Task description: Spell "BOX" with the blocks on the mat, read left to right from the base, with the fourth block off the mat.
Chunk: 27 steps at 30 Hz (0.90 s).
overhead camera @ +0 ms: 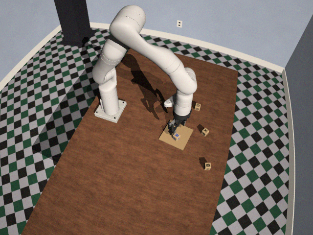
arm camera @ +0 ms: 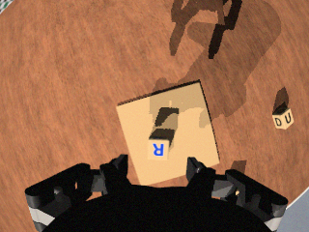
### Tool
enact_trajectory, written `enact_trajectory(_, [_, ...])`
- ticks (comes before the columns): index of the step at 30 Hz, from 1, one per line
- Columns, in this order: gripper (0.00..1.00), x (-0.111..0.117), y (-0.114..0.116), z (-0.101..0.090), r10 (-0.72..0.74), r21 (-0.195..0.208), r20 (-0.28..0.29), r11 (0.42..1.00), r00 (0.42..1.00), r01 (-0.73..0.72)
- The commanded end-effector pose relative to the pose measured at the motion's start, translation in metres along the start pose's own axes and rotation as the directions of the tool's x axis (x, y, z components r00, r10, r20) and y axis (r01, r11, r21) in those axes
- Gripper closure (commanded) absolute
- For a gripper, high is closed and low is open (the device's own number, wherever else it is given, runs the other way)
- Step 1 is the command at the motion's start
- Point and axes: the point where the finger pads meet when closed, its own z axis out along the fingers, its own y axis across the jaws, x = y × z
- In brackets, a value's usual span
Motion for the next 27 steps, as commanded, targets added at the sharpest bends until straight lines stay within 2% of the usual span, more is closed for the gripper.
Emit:
enact_trajectory(1, [0.33, 0.000, 0.000, 0.000, 0.000, 0.000, 0.001, 1.000, 1.000, 0.000])
enact_trajectory(11, [0.33, 0.000, 0.000, 0.006, 0.000, 0.000, 0.001, 1.000, 1.000, 0.000])
enact_trajectory(27, [0.33, 0.000, 0.001, 0.026, 0.000, 0.000, 0.001, 1.000, 1.000, 0.000])
